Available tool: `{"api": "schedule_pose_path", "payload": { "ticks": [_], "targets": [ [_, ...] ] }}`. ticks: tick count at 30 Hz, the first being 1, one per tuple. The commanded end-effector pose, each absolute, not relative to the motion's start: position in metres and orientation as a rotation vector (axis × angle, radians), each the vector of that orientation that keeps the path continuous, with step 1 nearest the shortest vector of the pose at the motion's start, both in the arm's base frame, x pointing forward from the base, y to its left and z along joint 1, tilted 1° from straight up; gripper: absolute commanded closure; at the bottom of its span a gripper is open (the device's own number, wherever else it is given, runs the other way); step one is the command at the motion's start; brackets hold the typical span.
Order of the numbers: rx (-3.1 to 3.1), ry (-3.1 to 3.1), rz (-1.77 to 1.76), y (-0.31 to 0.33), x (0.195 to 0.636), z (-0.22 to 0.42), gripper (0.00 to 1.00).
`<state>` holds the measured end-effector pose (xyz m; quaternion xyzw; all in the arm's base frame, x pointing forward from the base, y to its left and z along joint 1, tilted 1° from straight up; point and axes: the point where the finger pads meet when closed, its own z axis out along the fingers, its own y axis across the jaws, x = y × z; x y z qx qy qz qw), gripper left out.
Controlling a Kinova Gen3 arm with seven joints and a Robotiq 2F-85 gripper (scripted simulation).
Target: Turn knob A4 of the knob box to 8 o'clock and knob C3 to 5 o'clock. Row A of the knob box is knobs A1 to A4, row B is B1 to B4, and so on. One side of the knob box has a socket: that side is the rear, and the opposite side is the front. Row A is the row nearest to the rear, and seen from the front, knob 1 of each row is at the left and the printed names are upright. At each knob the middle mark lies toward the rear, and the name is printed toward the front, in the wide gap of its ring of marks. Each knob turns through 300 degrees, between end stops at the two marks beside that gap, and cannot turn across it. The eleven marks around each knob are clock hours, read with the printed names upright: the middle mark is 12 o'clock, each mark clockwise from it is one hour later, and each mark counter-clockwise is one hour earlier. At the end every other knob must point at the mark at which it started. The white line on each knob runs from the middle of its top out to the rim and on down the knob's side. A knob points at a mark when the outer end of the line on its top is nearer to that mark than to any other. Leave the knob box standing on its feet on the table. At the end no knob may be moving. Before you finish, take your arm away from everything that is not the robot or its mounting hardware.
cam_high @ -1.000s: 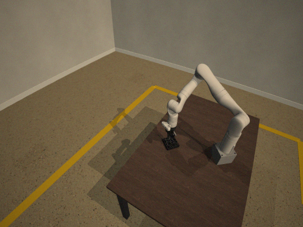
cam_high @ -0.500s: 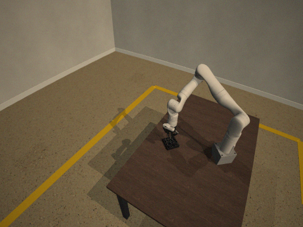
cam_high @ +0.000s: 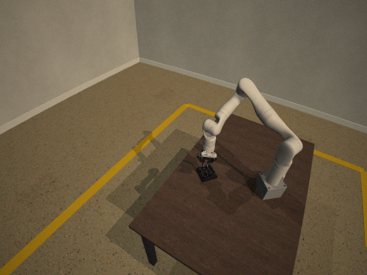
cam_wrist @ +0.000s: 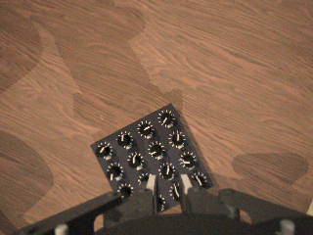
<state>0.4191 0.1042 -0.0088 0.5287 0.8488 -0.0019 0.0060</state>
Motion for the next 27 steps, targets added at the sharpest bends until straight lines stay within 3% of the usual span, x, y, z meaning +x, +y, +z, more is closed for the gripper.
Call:
{"api": "schedule_pose_path", "payload": {
  "ticks": [1,27],
  "targets": [
    [1.576,2.707,-0.005,0.1040,0.4194,-0.0077,0.81],
    [0.978,2.975,-0.007,0.1036,0.4196,-0.0024,0.81]
  ]
}}
